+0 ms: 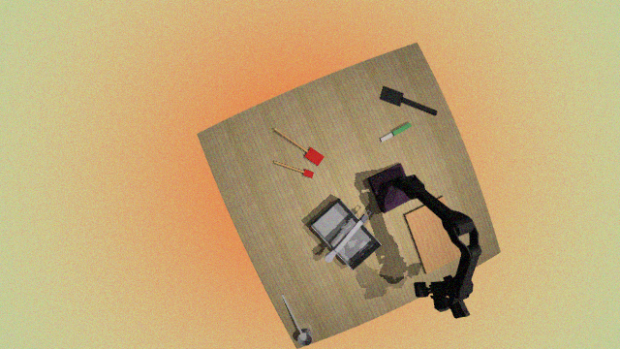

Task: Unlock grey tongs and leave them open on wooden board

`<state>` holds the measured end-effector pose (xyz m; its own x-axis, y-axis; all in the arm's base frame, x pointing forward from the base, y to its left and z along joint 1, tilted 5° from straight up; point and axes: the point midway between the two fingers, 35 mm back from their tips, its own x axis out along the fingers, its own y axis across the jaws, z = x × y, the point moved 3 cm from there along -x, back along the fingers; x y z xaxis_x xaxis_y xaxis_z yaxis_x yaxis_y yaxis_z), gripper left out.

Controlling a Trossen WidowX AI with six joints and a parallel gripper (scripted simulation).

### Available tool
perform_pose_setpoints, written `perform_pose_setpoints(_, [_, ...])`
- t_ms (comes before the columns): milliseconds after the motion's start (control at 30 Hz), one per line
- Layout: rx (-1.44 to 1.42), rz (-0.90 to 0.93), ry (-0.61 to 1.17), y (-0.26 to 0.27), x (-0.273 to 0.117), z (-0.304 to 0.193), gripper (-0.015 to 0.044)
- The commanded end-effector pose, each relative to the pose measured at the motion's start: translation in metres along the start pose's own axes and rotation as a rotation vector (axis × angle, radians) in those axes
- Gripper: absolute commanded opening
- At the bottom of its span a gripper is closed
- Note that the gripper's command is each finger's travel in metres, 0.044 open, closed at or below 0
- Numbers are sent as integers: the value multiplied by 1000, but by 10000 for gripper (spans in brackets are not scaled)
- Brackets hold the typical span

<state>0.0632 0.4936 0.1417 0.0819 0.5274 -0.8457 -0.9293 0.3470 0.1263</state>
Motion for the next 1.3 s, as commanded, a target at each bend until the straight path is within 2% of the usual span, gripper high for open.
perform_pose_setpoints(0, [314,-39,56,-54,-2,-2,260])
perform_pose_setpoints(133, [733,-96,108,-125,-11,-11,260])
perform_pose_setpoints(400, [1465,-199,170,-222,-36,-42,260])
perform_pose_setpoints(833, [2852,-426,257,-349,-108,-135,260])
perform_pose_setpoints(1000, [3112,-458,166,-393,-138,-174,260])
perform_pose_setpoints(1167, [3308,-496,210,-400,-145,-191,260])
perform_pose_setpoints(1267, [3553,-577,296,-401,-150,-205,260])
